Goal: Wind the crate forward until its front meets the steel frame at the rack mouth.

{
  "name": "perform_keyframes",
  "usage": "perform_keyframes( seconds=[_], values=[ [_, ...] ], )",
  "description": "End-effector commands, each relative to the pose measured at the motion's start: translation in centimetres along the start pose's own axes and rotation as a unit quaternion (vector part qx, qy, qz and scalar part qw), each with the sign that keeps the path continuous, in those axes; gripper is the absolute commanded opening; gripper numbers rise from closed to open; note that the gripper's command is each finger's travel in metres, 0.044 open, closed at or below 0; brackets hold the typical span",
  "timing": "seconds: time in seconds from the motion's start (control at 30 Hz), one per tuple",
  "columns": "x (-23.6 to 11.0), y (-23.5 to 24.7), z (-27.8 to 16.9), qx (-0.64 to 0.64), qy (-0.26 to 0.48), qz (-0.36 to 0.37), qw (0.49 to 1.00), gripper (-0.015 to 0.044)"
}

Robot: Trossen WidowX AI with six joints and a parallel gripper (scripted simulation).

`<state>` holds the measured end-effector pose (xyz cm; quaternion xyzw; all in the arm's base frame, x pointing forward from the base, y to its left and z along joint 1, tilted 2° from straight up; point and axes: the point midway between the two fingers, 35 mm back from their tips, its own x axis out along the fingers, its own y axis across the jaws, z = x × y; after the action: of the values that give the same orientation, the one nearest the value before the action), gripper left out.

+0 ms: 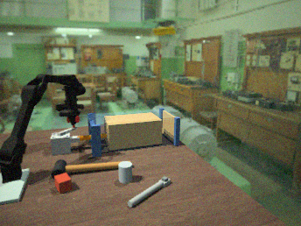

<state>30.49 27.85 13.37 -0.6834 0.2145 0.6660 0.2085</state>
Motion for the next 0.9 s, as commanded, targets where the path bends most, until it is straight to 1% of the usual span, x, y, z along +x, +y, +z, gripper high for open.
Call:
perform_keyframes(
  seconds=[0.0,0.87],
  values=[
    [0.0,-0.4,2.4,-0.014,-0.018,-0.002,1.0,0.0],
    [-0.1,-0.2,5.3,-0.015,-0.019,-0.002,1.0,0.0]
  ],
)
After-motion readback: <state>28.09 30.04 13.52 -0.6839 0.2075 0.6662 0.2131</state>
